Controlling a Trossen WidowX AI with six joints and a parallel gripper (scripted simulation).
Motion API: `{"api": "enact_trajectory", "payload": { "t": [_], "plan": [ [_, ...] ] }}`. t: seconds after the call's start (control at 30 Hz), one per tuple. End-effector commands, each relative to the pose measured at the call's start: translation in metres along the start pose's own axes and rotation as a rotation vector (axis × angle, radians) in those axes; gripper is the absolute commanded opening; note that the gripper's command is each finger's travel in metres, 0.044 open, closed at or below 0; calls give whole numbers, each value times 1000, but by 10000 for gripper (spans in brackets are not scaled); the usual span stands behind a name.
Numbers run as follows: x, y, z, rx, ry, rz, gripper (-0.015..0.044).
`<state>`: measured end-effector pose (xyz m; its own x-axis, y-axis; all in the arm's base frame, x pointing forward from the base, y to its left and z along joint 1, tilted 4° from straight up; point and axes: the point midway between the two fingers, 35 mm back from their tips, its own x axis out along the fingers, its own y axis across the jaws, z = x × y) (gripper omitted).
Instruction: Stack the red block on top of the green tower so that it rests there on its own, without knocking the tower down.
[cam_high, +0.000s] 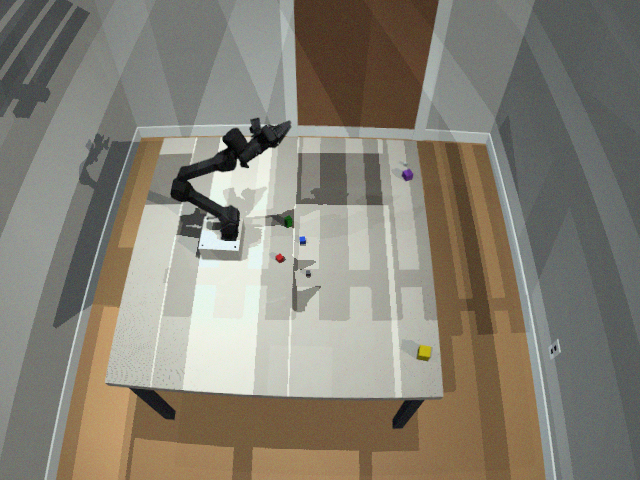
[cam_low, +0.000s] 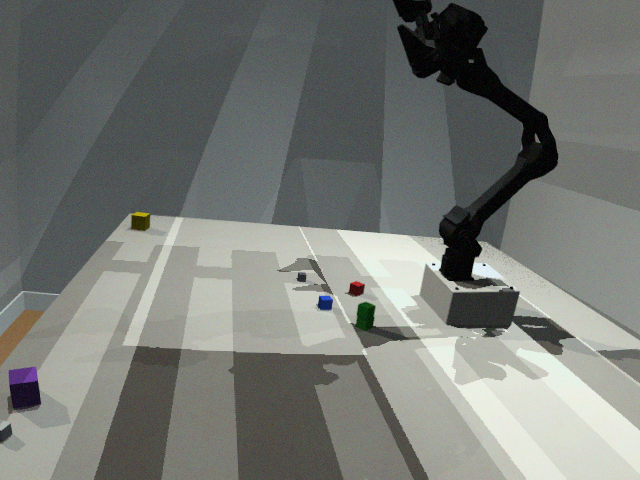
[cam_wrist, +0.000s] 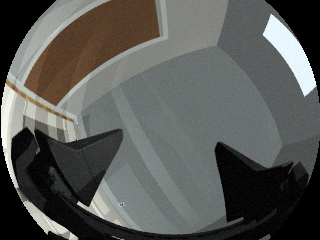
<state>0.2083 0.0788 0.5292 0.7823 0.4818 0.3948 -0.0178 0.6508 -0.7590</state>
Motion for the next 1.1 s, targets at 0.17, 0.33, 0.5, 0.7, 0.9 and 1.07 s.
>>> {"api": "enact_trajectory", "payload": {
  "t": [0.17, 0.33, 0.5, 0.7, 0.9, 1.07],
  "plan": [
    [7, 66, -142, 98, 445, 175, 440],
    [-17, 107, -213, 153, 688, 293, 440],
    [-59, 150, -274, 220, 938, 431, 440],
    [-132, 203, -325, 323, 1237, 630, 440],
    [-224, 255, -341, 474, 1530, 891, 440],
    [-262, 274, -336, 555, 1640, 1021, 440]
  ]
}}
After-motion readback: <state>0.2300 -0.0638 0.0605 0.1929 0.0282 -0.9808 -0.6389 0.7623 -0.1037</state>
